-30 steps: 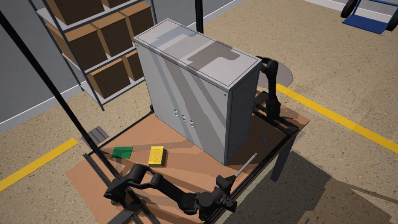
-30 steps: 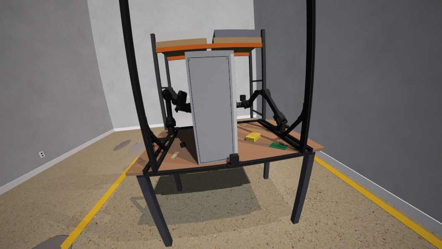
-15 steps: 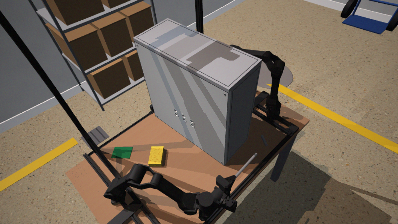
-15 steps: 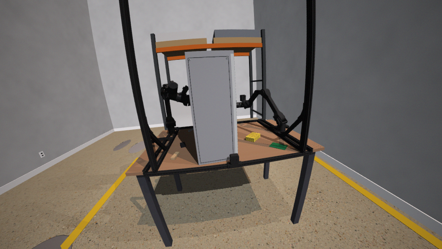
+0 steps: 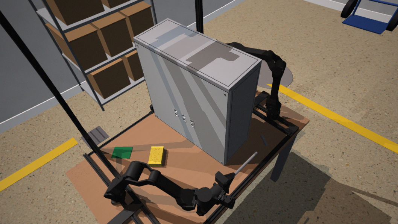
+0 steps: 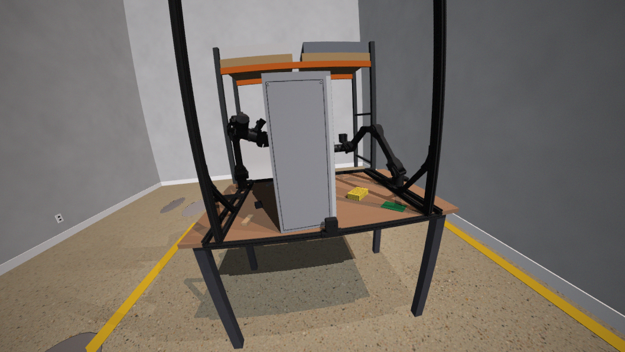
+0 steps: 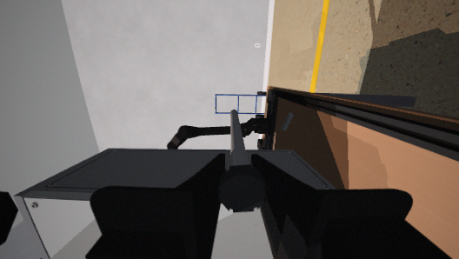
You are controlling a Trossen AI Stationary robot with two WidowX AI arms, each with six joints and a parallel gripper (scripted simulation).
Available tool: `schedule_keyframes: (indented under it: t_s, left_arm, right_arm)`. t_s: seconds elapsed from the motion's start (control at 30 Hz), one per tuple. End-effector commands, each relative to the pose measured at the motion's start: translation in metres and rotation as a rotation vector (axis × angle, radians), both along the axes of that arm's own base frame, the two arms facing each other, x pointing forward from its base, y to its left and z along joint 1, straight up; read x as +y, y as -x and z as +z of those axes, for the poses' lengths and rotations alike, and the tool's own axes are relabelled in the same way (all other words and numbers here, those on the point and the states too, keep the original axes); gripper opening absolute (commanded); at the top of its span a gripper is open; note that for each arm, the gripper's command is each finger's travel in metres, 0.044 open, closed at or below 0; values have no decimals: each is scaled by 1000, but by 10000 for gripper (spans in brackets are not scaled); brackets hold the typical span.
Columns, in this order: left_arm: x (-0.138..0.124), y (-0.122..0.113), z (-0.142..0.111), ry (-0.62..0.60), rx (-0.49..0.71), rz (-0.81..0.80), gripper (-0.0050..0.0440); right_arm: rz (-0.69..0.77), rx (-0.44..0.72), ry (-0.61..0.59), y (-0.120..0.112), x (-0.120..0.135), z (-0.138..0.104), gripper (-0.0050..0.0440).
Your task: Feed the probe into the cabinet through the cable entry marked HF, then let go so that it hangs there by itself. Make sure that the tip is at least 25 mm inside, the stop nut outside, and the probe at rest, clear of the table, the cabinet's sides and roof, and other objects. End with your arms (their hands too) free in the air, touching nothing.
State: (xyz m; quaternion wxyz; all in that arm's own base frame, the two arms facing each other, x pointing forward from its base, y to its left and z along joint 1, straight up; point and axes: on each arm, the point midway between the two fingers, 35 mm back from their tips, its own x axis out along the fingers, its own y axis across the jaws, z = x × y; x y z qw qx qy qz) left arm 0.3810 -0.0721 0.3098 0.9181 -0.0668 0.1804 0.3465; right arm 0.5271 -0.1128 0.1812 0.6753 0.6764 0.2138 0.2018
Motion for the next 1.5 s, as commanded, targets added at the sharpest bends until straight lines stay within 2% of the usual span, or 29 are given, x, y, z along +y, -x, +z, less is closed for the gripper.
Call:
schedule_keyframes:
  t_s: [0.0, 0.4, 1.03, 1.47]
  left_arm:
    - [0, 1, 1, 0, -4, 4, 440]
    - [0, 1, 1, 0, -4, 4, 440]
    - [0, 1, 1, 0, -4, 4, 440]
    - [0, 1, 1, 0, -4, 4, 440]
  right_arm:
    - [-22, 4, 7, 5, 10, 7, 0]
    - [-107, 45, 34, 22, 42, 14, 0]
    - [-207, 105, 90, 55, 76, 10, 0]
    - [-288, 163, 159, 93, 98, -2, 0]
